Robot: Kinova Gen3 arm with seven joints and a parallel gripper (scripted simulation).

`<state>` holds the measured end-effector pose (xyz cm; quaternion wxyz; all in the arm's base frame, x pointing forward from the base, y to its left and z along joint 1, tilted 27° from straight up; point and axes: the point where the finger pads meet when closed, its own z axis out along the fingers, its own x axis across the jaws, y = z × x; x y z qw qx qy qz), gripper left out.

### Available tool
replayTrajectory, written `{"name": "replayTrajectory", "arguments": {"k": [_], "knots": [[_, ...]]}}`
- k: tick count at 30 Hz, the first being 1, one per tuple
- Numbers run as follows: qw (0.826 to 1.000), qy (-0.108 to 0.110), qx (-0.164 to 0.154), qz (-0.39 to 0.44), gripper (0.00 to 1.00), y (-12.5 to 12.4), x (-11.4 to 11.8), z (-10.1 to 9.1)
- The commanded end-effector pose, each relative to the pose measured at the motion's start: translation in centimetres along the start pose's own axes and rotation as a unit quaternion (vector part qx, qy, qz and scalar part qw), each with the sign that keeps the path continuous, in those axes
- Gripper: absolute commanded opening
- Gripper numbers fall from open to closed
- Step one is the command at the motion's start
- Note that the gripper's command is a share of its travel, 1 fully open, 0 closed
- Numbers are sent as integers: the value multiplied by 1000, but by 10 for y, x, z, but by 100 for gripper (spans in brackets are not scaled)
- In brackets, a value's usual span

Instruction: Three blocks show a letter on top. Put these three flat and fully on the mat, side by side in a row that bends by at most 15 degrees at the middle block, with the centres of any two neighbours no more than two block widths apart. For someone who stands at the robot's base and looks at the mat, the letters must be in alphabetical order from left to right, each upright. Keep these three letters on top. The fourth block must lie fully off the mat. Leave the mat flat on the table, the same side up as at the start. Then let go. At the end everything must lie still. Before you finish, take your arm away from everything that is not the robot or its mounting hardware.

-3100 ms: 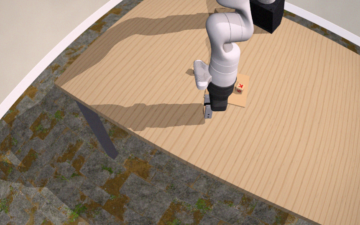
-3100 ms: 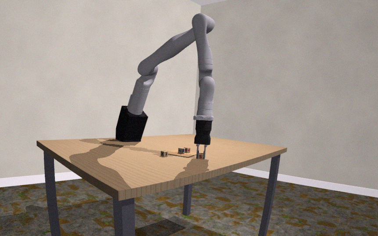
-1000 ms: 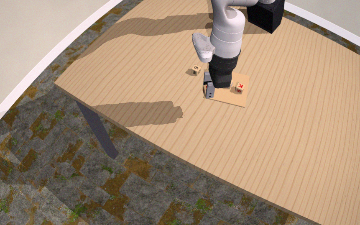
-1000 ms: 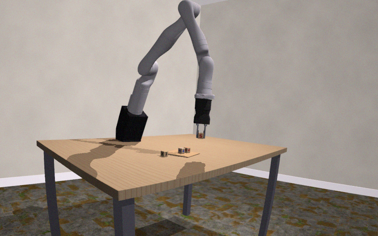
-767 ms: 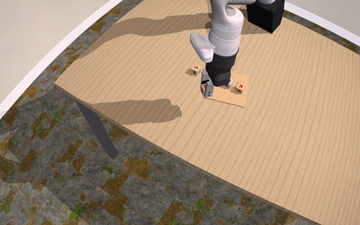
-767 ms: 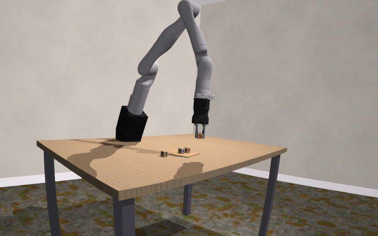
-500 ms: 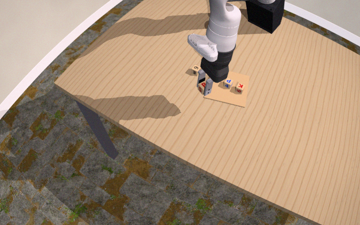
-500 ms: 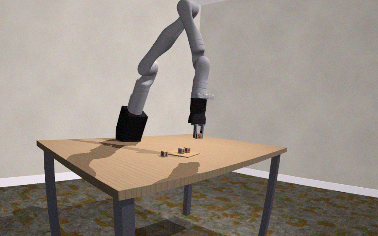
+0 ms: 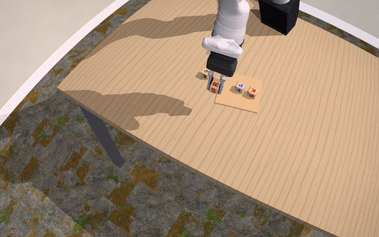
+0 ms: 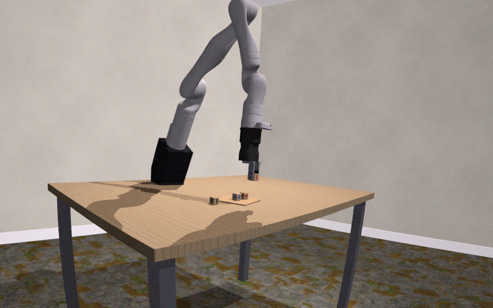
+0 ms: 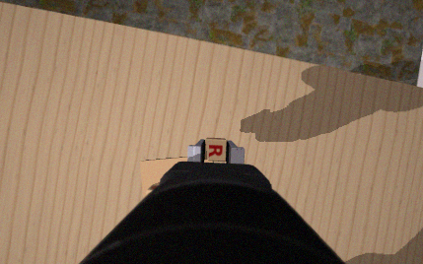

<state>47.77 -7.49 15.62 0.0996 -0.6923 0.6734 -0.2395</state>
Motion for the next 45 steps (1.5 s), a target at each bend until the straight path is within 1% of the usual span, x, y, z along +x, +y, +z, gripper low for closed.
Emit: {"name": "replayTrajectory", "arguments": {"k": [1, 4, 6, 8, 10, 14, 19, 23, 25, 26, 28, 31, 34, 37, 40, 42, 45], "knots": [[998, -5, 2, -69, 49, 7, 2, -2], [990, -5, 3, -142, 49, 14, 2, -3], [982, -6, 3, -190, 49, 20, 1, -3], [982, -6, 3, -190, 49, 20, 1, -3], [970, -8, 3, -241, 49, 27, 0, -2], [941, -11, 4, -337, 49, 41, -3, -4], [897, -16, 4, -442, 49, 59, -6, -5], [862, -22, 4, -506, 49, 73, -8, -6], [862, -22, 4, -506, 49, 73, -8, -6], [853, -22, 7, -521, 49, 73, -8, -6], [835, -26, 5, -550, 49, 83, -10, -7], [810, -30, 6, -585, 49, 91, -11, -8], [789, -32, 7, -614, 49, 97, -12, -9], [772, -35, 8, -635, 49, 102, -13, -10], [759, -36, 9, -650, 49, 105, -13, -10], [759, -36, 9, -650, 49, 105, -13, -10], [750, -37, 10, -660, 49, 107, -14, -10]]}}
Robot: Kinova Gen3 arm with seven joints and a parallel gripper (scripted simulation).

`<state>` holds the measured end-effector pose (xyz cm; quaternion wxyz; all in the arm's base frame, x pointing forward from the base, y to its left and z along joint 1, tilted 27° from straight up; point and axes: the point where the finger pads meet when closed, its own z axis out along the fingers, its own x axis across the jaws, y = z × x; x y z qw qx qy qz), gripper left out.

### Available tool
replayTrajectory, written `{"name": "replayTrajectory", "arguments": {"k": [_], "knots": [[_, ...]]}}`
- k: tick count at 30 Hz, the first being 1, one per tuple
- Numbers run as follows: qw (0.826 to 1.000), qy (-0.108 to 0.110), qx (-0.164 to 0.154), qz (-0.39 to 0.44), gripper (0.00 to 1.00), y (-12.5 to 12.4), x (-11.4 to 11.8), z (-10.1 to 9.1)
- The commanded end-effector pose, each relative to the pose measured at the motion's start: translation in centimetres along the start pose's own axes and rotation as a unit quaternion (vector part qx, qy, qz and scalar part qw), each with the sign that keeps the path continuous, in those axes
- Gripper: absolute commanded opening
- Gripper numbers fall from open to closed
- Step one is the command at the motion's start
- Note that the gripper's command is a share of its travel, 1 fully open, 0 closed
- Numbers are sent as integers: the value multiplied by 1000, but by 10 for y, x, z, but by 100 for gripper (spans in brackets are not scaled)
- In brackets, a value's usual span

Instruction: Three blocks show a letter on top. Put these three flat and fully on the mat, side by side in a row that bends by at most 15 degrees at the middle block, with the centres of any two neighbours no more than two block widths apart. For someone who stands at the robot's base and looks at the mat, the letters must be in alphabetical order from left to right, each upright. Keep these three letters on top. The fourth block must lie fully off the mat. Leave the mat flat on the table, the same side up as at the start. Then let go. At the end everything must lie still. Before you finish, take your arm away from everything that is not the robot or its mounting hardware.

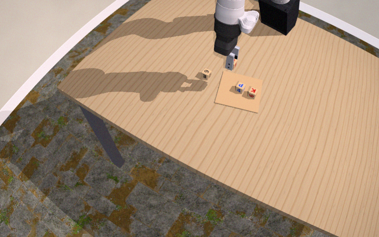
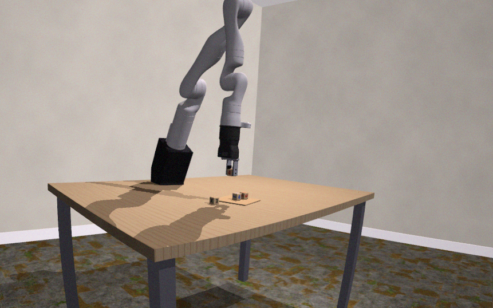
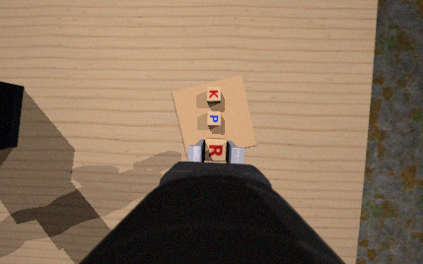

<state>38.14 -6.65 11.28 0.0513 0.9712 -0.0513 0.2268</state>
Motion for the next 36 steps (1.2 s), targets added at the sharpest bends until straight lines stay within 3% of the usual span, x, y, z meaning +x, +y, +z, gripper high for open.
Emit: {"name": "replayTrajectory", "arguments": {"k": [1, 36], "knots": [[1000, -1, 2, -12, 49, 1, -3, -2], [1000, -1, 3, -19, 49, 1, -3, 1]]}}
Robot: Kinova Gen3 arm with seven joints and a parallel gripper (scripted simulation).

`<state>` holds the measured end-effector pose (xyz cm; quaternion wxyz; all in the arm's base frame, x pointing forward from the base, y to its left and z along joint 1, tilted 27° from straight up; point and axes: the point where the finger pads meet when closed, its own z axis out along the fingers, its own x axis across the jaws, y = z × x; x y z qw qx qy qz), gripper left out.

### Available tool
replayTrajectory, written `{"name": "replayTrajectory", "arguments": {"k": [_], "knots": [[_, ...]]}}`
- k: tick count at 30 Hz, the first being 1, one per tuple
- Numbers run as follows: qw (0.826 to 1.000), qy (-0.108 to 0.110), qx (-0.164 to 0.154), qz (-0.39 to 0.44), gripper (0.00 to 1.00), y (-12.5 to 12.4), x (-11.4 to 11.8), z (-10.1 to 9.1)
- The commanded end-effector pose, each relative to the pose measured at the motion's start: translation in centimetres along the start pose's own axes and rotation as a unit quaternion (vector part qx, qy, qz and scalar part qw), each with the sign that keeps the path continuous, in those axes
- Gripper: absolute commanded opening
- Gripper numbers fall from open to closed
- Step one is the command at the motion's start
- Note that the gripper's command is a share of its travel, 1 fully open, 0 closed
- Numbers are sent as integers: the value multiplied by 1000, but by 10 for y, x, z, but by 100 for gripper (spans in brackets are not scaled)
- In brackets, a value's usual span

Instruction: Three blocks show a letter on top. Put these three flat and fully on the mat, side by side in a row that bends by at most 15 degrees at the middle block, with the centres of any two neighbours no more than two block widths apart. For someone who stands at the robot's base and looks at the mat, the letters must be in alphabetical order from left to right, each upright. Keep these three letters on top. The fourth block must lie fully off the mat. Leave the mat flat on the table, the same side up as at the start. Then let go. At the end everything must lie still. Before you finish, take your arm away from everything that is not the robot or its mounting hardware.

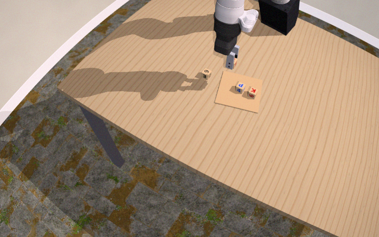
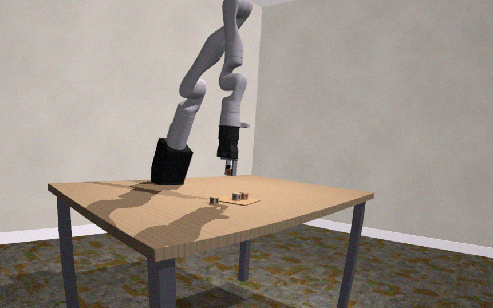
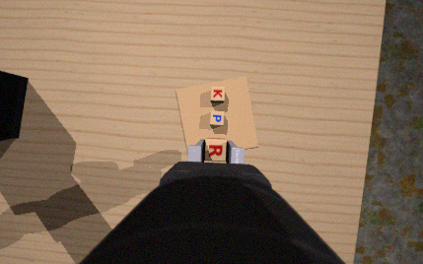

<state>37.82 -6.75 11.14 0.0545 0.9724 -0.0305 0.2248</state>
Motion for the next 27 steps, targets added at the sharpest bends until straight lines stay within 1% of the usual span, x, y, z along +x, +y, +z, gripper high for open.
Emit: {"name": "replayTrajectory", "arguments": {"k": [1, 15, 21, 27], "knots": [[1000, 0, 1, 2, 49, 0, 0, 2], [1000, -1, 1, 2, 49, 0, -2, 14], [1000, -1, 2, 3, 49, -1, -2, 28], [1000, 1, 2, -4, 49, -1, -1, 49]]}}
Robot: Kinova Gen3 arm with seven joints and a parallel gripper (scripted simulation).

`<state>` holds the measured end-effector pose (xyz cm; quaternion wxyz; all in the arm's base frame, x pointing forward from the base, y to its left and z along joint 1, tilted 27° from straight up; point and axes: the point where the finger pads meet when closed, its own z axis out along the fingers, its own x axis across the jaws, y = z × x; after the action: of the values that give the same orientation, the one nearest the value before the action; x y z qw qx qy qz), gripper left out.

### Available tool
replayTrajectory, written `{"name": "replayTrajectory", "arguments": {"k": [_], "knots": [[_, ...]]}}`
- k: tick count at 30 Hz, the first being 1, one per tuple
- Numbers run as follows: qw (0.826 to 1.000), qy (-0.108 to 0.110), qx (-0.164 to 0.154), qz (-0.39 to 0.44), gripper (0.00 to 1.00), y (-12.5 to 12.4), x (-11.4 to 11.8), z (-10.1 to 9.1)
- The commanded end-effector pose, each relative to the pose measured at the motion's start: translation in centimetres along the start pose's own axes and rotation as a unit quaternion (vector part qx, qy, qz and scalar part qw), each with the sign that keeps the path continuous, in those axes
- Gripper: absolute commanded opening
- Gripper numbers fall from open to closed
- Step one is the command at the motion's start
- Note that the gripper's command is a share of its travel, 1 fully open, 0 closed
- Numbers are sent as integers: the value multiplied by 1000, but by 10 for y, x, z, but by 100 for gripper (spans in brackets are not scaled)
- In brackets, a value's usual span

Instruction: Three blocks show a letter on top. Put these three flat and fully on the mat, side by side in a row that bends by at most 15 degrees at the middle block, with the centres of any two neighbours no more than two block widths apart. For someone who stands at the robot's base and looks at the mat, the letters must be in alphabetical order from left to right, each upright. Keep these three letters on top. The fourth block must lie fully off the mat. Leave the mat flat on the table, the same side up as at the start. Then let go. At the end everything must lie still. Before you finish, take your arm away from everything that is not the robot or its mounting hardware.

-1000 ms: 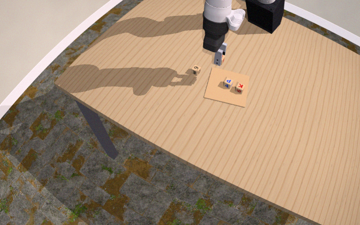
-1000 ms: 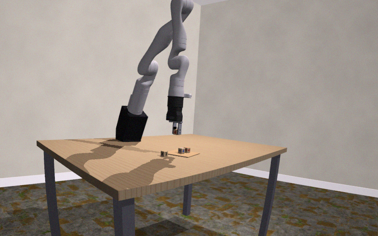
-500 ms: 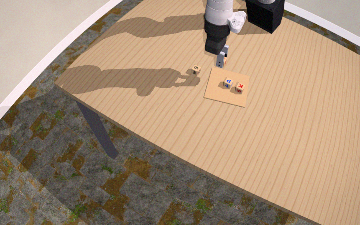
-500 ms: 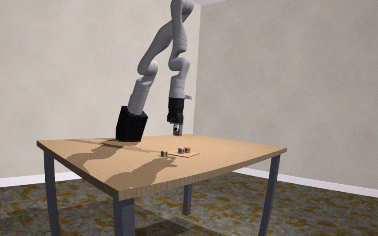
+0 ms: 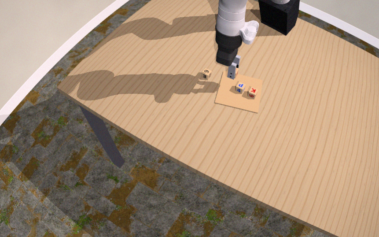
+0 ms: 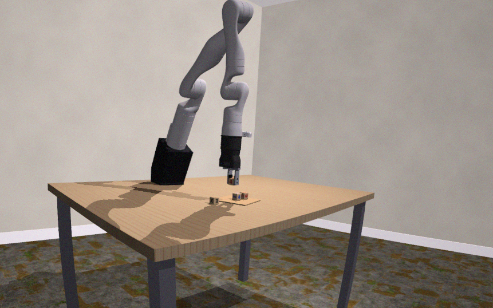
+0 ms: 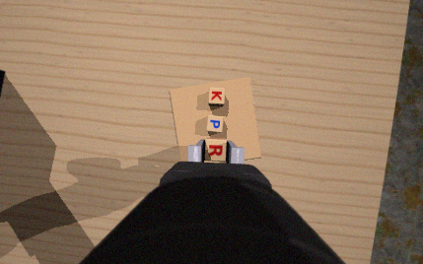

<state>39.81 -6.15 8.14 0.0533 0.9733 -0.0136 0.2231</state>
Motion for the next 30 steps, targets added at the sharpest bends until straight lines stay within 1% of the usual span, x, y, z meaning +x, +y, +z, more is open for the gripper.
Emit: {"name": "replayTrajectory", "arguments": {"k": [1, 2, 3, 6, 10, 15, 22, 30], "knots": [[1000, 2, -2, 12, 49, 9, -5, 15], [1000, 2, -2, 12, 49, 9, -5, 15], [1000, -1, -3, 18, 49, 9, -8, 19], [1000, 2, -4, 19, 49, 10, -3, 31], [1000, 2, -4, 19, 49, 10, -3, 43], [1000, 2, -4, 19, 49, 10, -3, 53], [1000, 2, -4, 19, 49, 10, -3, 58], [1000, 2, -4, 19, 49, 10, -3, 58]]}}
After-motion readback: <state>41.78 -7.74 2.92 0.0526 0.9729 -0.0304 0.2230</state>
